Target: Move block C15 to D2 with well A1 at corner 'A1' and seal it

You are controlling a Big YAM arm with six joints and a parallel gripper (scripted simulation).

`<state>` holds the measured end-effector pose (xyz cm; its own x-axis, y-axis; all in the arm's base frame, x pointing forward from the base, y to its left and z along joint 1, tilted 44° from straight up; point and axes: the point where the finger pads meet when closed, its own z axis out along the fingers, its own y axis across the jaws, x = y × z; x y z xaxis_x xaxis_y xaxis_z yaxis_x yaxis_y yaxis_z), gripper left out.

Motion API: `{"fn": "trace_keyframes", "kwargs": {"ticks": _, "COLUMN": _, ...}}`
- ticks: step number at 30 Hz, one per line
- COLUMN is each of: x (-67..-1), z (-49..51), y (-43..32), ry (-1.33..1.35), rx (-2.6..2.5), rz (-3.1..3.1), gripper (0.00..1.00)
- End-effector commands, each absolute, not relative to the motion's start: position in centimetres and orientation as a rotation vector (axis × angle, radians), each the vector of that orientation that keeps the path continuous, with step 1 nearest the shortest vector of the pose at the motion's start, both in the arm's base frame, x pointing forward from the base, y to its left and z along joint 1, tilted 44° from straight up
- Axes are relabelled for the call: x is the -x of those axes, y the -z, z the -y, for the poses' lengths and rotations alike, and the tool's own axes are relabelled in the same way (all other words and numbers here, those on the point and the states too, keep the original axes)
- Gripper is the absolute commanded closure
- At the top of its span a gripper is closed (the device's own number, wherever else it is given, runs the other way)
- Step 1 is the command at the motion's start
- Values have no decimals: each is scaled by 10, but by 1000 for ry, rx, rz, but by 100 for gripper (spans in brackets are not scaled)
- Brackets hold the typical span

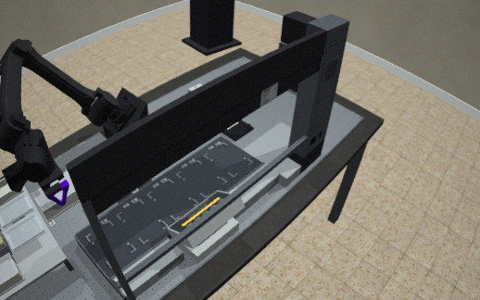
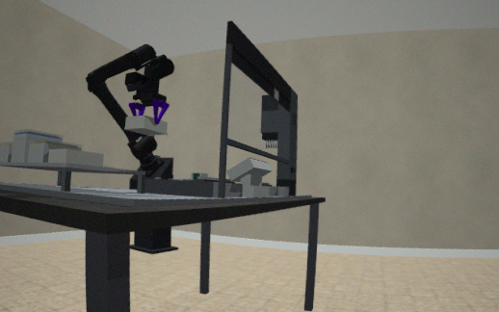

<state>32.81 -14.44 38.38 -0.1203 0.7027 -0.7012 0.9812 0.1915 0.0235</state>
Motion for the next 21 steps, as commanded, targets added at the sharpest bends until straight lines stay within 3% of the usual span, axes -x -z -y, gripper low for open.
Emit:
{"fn": "trace_keyframes", "kwargs": {"ticks": 1, "x": -322, "z": 131, "y": -385, "ry": 583, "rx": -1583, "rz": -1855, "gripper": 100}}
{"fn": "trace_keyframes", "kwargs": {"ticks": 21, "x": -266, "z": 151, "y": -375, "ry": 616, "rx": -1596, "rz": -1877, "gripper": 100}}
